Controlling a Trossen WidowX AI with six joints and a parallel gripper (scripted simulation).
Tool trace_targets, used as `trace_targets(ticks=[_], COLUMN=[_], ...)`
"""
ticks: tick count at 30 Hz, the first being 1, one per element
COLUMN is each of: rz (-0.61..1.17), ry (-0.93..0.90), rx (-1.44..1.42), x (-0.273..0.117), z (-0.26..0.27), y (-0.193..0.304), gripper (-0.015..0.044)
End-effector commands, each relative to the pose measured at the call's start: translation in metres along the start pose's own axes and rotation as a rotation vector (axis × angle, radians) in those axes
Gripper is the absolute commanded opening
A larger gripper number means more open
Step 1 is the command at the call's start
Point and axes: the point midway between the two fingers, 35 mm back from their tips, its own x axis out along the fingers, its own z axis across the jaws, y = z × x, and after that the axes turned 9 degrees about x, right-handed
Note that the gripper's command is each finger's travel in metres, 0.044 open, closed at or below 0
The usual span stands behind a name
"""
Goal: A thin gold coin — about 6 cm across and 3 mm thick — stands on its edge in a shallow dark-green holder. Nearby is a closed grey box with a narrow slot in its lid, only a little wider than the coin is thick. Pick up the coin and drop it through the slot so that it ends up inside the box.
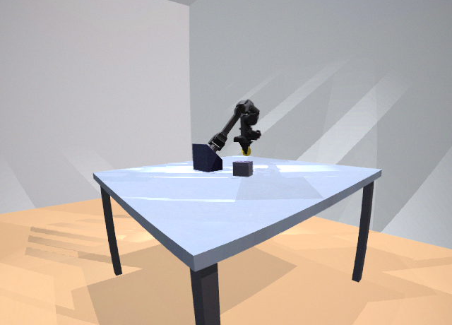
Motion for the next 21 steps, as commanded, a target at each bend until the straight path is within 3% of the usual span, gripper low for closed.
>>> trace_targets(ticks=[1,21], rz=[-0.001,-0.002], ry=[0.007,0.001], rx=[-0.009,-0.005], x=[-0.001,0.003], z=[-0.013,-0.050], y=[-0.004,-0.011], gripper=[0.0000,0.0000])
